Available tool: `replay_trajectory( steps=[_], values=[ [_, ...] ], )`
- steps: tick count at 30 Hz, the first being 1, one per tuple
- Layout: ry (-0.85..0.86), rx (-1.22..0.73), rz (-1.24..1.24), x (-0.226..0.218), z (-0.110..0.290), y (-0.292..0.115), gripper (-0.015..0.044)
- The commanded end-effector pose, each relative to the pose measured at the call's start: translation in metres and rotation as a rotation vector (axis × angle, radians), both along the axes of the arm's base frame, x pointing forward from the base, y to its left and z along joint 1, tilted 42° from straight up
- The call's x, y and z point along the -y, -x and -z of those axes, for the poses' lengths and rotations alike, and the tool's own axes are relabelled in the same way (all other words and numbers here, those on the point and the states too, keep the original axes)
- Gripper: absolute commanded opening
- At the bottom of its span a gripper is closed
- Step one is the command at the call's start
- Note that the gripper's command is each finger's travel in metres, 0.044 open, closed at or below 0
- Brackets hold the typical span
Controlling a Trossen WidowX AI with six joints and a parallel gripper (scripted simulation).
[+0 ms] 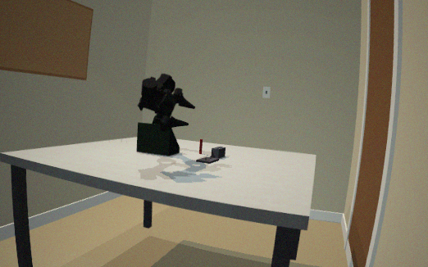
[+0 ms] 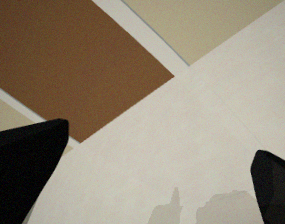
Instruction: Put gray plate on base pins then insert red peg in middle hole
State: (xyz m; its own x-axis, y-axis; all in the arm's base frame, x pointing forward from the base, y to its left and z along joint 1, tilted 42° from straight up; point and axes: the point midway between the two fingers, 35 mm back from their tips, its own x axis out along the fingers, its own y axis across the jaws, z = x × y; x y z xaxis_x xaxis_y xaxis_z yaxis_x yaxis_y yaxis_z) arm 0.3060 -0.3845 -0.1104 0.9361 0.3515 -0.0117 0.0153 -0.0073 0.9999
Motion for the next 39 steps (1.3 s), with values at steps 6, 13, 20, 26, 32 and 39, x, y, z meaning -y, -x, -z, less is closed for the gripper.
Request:
replay_trajectory(
  steps=[6, 13, 20, 26, 32, 39],
  values=[
    [0.143, -0.037, -0.073, -0.023, -0.012, -0.028, 0.044],
    [0.637, -0.039, -0.42, -0.121, -0.063, -0.091, 0.044],
    [1.08, 0.173, -0.843, -0.229, -0.125, -0.106, 0.044],
    [1.352, 0.454, -1.199, -0.31, -0.17, -0.084, 0.044],
    [1.521, 0.812, -1.532, -0.375, -0.21, -0.043, 0.044],
    [1.525, 0.825, -1.541, -0.383, -0.206, -0.043, 0.044]
  ],
)
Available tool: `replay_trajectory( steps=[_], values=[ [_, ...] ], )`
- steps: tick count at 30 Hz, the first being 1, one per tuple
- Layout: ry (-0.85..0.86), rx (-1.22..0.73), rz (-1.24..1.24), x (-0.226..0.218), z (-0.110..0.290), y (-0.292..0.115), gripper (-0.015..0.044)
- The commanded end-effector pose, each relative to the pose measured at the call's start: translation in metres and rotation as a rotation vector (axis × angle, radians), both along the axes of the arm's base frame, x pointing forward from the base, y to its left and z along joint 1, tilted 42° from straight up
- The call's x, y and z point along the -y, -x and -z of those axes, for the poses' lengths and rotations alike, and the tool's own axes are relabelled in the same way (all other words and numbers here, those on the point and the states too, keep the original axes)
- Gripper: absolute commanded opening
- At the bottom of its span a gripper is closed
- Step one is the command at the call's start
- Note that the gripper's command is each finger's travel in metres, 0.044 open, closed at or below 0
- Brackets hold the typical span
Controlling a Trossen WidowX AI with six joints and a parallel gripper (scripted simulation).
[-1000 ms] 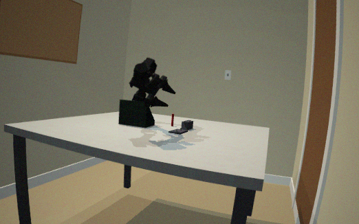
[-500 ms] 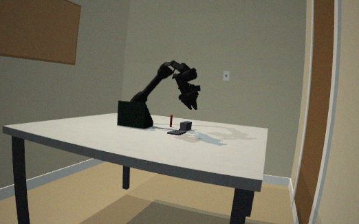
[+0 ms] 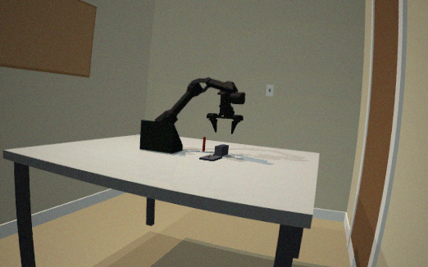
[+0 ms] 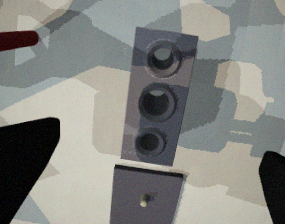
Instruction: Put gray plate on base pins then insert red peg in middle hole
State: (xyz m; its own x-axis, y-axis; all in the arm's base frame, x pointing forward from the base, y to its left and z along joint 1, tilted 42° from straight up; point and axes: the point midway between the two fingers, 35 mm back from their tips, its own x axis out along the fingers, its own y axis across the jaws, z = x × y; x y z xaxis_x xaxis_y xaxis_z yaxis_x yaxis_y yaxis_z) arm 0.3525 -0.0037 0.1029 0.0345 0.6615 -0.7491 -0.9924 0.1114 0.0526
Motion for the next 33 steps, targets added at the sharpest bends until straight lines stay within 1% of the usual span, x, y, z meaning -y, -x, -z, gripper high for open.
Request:
replay_trajectory(
  steps=[1, 3, 9, 33],
  values=[
    [0.005, -0.008, -0.01, -0.008, 0.015, 0.003, 0.044],
    [0.004, -0.008, -0.01, -0.019, 0.026, 0.003, 0.044],
    [0.003, -0.008, -0.01, -0.03, 0.037, 0.002, 0.044],
    [0.003, -0.007, -0.01, -0.054, 0.064, 0.0, 0.044]
  ],
)
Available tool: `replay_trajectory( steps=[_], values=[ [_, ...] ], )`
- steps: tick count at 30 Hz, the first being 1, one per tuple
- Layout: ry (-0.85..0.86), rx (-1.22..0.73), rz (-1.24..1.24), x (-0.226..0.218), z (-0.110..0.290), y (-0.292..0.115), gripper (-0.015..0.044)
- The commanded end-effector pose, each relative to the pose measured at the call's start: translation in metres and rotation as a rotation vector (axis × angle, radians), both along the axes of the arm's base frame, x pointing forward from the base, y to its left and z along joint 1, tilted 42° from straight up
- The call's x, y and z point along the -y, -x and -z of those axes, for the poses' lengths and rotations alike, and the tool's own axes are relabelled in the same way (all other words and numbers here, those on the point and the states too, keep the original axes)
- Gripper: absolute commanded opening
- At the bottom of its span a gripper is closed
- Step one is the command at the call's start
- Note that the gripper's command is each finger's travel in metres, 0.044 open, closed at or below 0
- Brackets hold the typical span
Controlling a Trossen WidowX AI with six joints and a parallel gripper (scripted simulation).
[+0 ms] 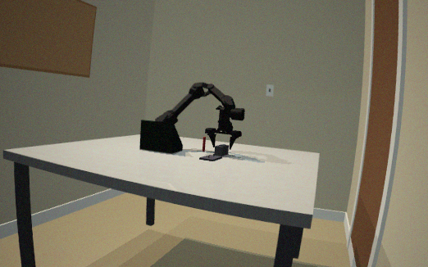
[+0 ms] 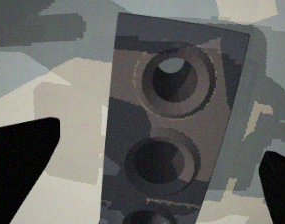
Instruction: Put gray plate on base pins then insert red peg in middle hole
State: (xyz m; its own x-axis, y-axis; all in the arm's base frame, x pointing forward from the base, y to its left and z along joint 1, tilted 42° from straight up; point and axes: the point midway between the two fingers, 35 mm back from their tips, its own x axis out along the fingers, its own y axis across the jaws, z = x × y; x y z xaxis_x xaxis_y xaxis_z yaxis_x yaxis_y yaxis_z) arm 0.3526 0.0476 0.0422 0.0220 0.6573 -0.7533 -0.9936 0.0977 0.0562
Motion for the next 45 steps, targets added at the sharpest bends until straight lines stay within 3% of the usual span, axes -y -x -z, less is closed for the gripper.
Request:
replay_trajectory(
  steps=[1, 16, 29, 45],
  values=[
    [-0.003, -0.003, 0.004, -0.004, 0.004, 0.0, 0.044],
    [-0.006, -0.003, 0.004, -0.019, 0.02, 0.001, 0.044],
    [-0.006, -0.003, 0.004, -0.019, 0.02, 0.001, 0.0099],
    [-0.004, -0.003, 0.004, -0.017, 0.018, 0.0, 0.0]
  ],
)
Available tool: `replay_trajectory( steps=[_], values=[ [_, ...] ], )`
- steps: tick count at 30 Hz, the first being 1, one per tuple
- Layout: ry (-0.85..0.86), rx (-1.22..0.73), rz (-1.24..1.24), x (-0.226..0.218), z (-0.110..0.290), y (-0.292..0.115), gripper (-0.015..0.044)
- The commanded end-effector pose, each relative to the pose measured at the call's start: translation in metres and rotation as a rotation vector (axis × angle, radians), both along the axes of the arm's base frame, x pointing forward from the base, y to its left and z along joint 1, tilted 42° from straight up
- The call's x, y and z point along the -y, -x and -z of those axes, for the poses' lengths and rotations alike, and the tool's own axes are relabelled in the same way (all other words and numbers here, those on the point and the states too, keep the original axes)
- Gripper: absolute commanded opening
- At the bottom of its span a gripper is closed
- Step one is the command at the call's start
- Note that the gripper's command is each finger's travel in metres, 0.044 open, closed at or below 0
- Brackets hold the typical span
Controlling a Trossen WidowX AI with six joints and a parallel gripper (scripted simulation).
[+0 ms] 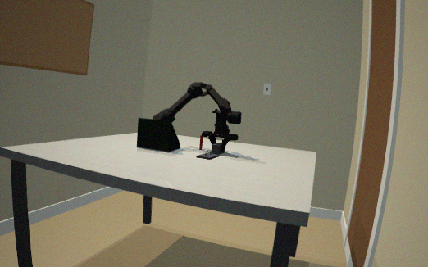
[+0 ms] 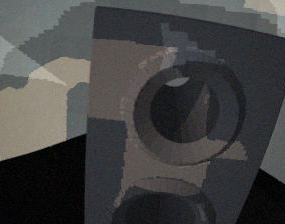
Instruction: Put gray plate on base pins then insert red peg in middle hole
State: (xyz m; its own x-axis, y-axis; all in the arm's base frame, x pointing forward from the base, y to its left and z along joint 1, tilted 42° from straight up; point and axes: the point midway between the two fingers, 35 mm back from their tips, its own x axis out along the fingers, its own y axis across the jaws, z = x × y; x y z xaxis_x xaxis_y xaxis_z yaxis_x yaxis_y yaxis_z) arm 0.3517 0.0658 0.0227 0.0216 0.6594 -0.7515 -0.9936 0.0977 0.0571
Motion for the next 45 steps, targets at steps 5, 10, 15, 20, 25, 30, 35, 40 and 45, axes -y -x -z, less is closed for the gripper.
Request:
replay_trajectory(
  steps=[5, 10, 15, 20, 25, 30, 35, 40, 45],
  values=[
    [0.004, -0.002, 0.004, 0.012, -0.01, -0.003, 0.0],
    [0.007, -0.002, 0.004, 0.023, -0.021, -0.004, 0.0],
    [0.008, -0.003, 0.004, 0.034, -0.031, -0.005, 0.0],
    [0.009, -0.003, 0.005, 0.046, -0.043, -0.004, 0.0],
    [0.01, -0.003, 0.005, 0.057, -0.054, -0.003, 0.0],
    [0.009, -0.004, 0.004, 0.068, -0.066, -0.001, 0.0],
    [0.007, -0.004, 0.004, 0.079, -0.078, 0.001, 0.0],
    [0.005, -0.004, 0.004, 0.089, -0.09, 0.005, 0.0],
    [0.003, -0.004, 0.004, 0.094, -0.096, 0.007, 0.0]
  ],
)
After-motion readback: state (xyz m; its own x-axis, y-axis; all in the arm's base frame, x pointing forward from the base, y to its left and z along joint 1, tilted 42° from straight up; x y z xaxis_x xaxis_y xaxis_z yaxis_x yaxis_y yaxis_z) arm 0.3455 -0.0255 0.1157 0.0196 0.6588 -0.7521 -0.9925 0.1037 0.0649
